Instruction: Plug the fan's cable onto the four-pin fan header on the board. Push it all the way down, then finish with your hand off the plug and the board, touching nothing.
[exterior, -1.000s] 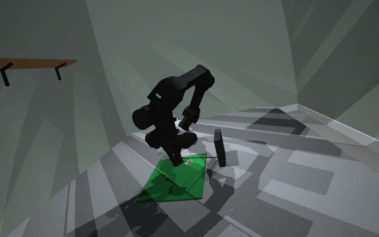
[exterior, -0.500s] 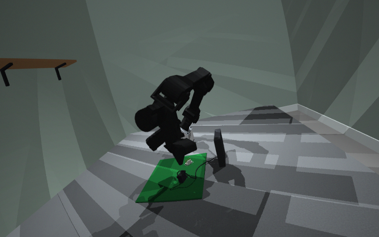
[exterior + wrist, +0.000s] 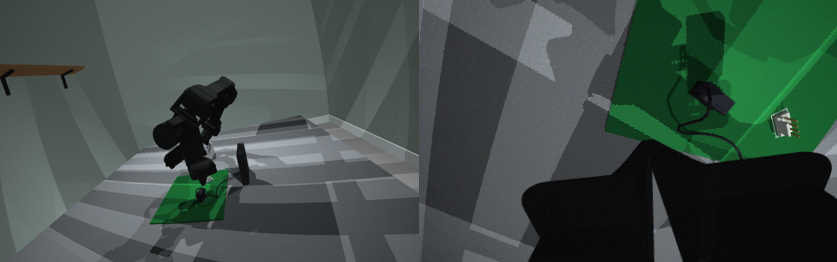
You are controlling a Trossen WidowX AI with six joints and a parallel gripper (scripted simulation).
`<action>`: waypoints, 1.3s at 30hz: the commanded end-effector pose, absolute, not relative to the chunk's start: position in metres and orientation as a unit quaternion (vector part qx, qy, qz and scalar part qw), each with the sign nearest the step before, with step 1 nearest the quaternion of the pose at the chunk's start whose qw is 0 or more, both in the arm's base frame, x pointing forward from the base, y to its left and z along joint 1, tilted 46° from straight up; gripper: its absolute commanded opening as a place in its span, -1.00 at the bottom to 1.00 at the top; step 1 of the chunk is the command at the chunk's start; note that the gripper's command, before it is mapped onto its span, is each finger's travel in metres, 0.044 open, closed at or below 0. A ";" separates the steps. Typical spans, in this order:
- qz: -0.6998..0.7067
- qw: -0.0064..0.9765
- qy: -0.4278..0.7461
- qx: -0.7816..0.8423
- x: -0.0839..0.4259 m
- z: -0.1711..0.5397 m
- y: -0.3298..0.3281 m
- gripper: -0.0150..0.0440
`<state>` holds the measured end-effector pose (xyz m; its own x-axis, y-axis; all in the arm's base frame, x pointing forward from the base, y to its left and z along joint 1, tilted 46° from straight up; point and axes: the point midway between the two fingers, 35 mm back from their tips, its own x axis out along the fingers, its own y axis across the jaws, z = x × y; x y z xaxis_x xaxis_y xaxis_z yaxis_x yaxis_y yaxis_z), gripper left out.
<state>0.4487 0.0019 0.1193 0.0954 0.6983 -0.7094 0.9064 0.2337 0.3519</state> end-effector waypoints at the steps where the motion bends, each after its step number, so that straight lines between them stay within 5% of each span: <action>1: -0.140 0.433 0.663 0.594 0.448 0.116 0.008 -0.49; 39: -0.326 0.554 0.599 0.477 0.440 0.086 0.026 -0.49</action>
<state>0.4425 0.0228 0.0902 0.0724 0.2525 -0.9649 0.9297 0.3331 0.1569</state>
